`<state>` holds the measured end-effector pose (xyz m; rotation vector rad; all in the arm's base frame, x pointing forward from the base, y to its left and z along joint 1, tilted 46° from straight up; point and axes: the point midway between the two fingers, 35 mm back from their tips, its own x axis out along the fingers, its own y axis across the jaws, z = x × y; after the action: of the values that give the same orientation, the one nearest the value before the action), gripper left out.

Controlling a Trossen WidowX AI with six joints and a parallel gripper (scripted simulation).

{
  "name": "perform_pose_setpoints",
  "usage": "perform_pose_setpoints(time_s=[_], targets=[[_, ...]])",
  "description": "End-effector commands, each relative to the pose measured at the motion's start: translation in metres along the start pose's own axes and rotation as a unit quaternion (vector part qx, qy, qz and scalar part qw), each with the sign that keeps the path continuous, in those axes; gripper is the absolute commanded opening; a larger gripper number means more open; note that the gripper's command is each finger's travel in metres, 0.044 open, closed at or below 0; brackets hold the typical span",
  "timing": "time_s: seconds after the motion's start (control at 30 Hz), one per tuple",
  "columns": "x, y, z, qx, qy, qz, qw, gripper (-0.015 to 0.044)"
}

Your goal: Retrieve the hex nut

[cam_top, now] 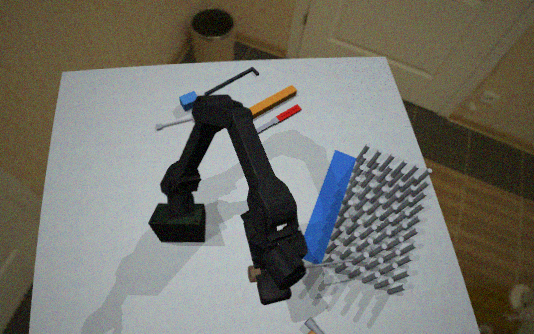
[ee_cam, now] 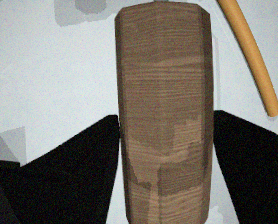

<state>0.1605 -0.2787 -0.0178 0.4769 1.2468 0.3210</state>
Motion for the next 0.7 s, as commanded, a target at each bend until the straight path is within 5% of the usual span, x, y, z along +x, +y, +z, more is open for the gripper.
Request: perform_pose_setpoints(time_s=[0.0,0.67], targets=[[-0.004,0.016,0.013,0.021,0.002,-0.007,1.000,0.0000],[-0.007,0.120,0.067,0.122,0.016,-0.041,0.991,0.0000]])
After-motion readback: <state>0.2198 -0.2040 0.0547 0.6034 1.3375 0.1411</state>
